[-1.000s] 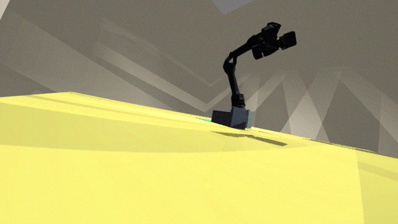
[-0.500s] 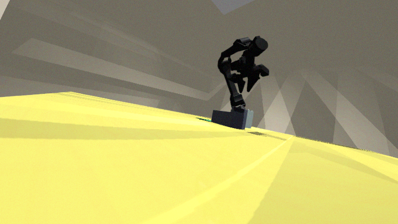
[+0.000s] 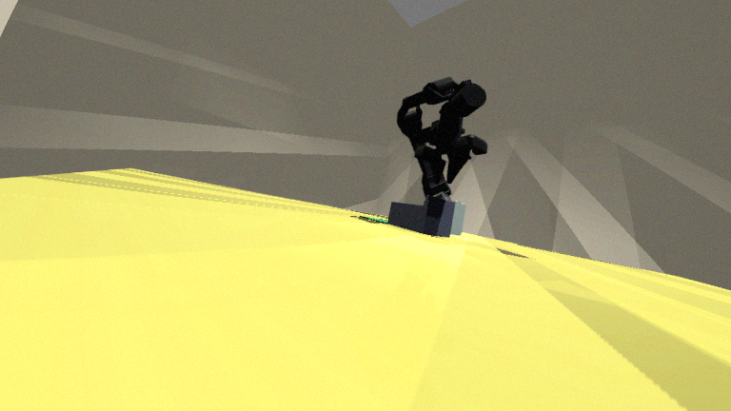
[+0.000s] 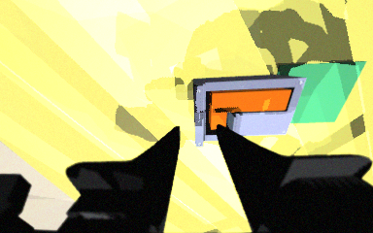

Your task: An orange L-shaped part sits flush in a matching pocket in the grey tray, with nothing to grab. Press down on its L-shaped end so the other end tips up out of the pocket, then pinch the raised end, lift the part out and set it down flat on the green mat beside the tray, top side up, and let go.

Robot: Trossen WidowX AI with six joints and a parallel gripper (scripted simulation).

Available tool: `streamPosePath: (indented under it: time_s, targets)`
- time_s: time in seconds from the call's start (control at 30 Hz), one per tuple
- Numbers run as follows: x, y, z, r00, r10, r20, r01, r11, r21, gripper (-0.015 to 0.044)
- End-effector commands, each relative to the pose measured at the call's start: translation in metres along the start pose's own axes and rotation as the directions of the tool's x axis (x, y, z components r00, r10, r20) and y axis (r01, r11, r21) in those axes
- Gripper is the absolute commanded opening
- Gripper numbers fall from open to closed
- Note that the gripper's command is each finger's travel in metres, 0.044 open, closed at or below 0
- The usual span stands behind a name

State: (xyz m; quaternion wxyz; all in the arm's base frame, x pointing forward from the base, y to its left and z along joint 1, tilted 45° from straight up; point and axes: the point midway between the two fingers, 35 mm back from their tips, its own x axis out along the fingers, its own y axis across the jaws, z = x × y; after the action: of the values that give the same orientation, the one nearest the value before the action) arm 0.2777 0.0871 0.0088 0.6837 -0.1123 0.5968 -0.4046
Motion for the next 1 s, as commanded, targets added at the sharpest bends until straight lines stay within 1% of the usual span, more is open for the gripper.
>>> streamPosePath:
  time_s: [0.0,0.07,0.5,0.97]
  targets:
    - [0.044,-0.007,-0.003,1.000,-0.024,-0.009,0.024,1.000,-0.006,0.0180]
    - [0.054,-0.008,-0.004,1.000,-0.025,-0.009,0.025,1.000,-0.005,0.0180]
    - [0.055,-0.008,-0.003,1.000,-0.025,-0.009,0.025,1.000,-0.005,0.0180]
    - [0.078,-0.008,-0.003,1.000,-0.025,-0.008,0.025,1.000,-0.005,0.0180]
